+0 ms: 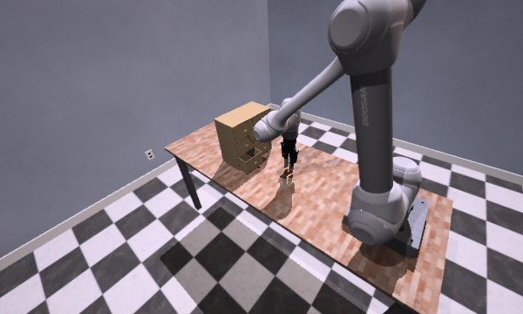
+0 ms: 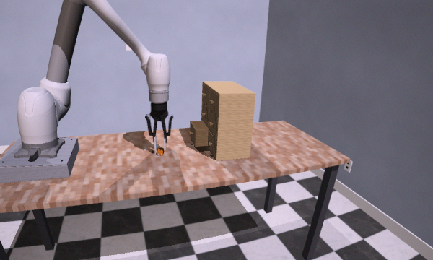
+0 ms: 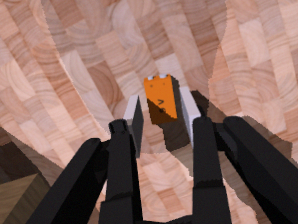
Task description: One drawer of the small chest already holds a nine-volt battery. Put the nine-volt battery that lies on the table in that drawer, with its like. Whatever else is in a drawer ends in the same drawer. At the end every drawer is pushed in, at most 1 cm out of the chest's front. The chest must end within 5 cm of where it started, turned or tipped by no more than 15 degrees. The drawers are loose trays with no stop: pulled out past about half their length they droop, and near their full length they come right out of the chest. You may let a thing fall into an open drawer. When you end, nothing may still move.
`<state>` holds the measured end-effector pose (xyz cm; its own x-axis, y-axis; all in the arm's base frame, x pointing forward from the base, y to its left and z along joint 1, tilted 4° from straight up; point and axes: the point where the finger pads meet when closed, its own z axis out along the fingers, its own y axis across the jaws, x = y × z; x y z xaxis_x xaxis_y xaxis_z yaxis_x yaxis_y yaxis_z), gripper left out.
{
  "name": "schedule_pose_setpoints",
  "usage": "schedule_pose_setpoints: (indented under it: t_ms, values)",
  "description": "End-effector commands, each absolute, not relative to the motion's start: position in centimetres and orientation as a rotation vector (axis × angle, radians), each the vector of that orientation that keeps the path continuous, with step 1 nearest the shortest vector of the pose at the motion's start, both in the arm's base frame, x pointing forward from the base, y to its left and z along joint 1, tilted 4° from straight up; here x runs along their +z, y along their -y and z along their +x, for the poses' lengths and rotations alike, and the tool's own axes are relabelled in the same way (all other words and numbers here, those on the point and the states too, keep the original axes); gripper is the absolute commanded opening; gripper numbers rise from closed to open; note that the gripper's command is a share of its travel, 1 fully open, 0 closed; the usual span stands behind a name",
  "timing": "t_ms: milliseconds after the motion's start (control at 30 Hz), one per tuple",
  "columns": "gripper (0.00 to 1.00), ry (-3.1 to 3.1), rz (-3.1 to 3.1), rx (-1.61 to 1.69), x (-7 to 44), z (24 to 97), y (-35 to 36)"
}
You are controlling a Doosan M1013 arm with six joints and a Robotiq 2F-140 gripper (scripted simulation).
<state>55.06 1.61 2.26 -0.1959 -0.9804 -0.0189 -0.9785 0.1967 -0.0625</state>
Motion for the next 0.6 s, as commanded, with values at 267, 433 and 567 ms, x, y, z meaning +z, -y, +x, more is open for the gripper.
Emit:
schedule_pose_setpoints:
  t_ms: [267, 433, 567]
  values:
    - [0.26, -2.387, -1.956, -0.056, 1.7, 55.1, -1.6]
    - [0.26, -2.387, -1.956, -0.056, 0.5, 55.2, -1.6]
    - [0.26, -2.387, -1.956, -0.056, -0.1, 55.2, -1.6]
